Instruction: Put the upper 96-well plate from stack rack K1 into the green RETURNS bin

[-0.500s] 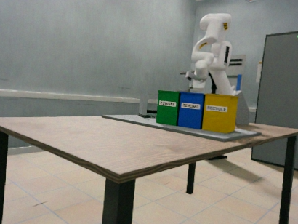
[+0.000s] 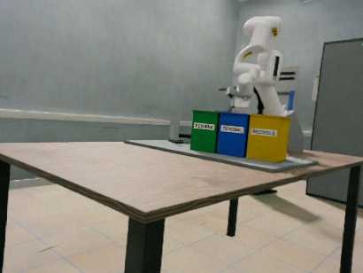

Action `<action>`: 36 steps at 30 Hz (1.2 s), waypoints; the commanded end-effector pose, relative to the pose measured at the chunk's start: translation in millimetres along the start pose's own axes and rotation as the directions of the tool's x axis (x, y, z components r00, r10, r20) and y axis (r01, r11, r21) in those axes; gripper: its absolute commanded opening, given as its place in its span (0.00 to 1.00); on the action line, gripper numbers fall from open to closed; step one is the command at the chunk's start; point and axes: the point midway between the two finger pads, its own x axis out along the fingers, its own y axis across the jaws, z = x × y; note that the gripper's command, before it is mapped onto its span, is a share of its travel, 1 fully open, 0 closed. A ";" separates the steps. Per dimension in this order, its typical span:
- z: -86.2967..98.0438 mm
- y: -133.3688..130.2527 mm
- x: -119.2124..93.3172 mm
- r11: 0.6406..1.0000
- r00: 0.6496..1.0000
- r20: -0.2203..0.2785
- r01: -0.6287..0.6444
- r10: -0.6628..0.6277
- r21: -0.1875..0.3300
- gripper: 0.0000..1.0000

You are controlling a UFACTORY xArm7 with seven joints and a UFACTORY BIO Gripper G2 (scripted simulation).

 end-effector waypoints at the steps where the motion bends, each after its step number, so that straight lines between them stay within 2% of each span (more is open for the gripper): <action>1: 0.6 0.0 0.1 1.000 1.000 0.000 0.000 0.000 0.001 1.00; 2: 0.6 0.0 0.1 1.000 1.000 0.000 0.000 0.000 0.001 1.00; 3: 0.6 0.0 0.1 1.000 1.000 0.000 0.000 0.000 0.001 0.37; 6: 6.2 12.0 -0.6 0.995 0.997 0.020 -0.074 0.073 0.063 0.37; 8: 7.2 17.7 0.2 0.994 0.996 0.022 -0.084 0.083 0.073 0.37; 11: 13.8 31.1 -0.8 0.978 0.987 0.050 -0.161 0.156 0.132 0.37; 13: 15.7 34.7 -1.1 0.975 0.985 0.053 -0.171 0.165 0.140 0.37; 16: 23.8 47.1 -3.2 0.949 0.968 0.090 -0.247 0.233 0.194 0.37; 19: 26.1 50.8 -3.8 0.945 0.966 0.095 -0.257 0.242 0.201 0.37; 22: 35.6 62.0 -7.0 0.910 0.942 0.139 -0.332 0.305 0.249 0.37; 24: 38.6 65.5 -8.1 0.904 0.938 0.146 -0.342 0.314 0.256 0.37; 27: 50.3 74.0 -12.4 0.860 0.908 0.197 -0.415 0.370 0.297 0.37; 30: 54.2 76.8 -13.9 0.853 0.903 0.204 -0.425 0.378 0.302 0.37; 33: 65.6 85.0 -19.0 0.801 0.866 0.261 -0.496 0.427 0.335 0.37; 36: 69.5 87.7 -20.7 0.793 0.860 0.269 -0.506 0.433 0.339 0.37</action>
